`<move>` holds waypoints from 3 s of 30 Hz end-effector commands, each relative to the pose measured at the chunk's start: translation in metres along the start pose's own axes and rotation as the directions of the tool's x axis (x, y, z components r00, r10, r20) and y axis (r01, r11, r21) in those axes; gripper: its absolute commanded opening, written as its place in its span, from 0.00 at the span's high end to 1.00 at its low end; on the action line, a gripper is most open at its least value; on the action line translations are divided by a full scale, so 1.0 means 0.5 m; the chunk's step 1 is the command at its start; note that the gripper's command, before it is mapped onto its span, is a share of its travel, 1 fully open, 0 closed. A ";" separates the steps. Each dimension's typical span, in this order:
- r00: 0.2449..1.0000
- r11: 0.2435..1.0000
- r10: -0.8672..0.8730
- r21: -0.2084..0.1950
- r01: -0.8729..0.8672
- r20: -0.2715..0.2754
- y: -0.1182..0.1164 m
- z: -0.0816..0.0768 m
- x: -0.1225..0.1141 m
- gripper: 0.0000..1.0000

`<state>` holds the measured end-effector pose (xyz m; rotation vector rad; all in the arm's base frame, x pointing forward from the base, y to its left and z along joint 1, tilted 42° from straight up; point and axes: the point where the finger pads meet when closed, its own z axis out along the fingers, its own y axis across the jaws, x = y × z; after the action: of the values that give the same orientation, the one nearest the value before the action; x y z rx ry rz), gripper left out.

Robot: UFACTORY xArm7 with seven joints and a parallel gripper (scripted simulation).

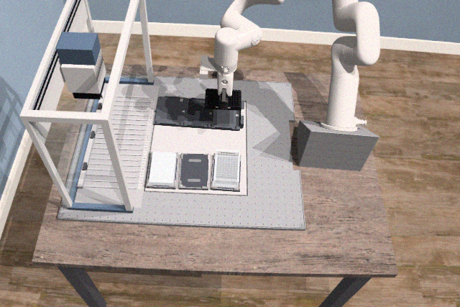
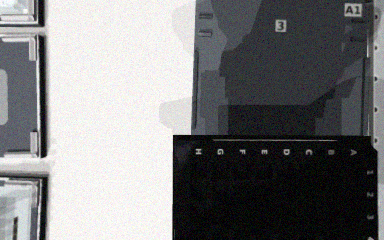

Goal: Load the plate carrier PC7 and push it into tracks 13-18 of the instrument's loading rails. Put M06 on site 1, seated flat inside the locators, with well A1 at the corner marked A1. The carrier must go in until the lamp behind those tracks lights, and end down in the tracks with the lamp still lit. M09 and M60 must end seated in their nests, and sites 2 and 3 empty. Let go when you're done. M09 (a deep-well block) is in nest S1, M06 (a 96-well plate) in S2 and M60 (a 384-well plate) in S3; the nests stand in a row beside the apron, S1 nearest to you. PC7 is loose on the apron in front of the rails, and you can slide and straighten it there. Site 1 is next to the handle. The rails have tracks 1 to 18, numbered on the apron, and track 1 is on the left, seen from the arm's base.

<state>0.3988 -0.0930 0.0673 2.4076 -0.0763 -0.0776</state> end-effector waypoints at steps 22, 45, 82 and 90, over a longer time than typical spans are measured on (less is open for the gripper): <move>0.879 0.879 0.478 0.004 -0.478 -0.009 0.056 -0.004 -0.020 1.00; 0.426 0.426 0.905 0.008 -0.905 -0.005 0.056 -0.004 -0.020 1.00; -0.031 -0.031 1.000 0.009 -0.999 -0.001 0.056 -0.001 -0.020 1.00; -0.031 -0.031 1.000 0.009 -0.999 -0.001 0.056 0.026 -0.019 1.00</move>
<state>0.3860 -0.1197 0.0795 1.6942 -1.8591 0.6424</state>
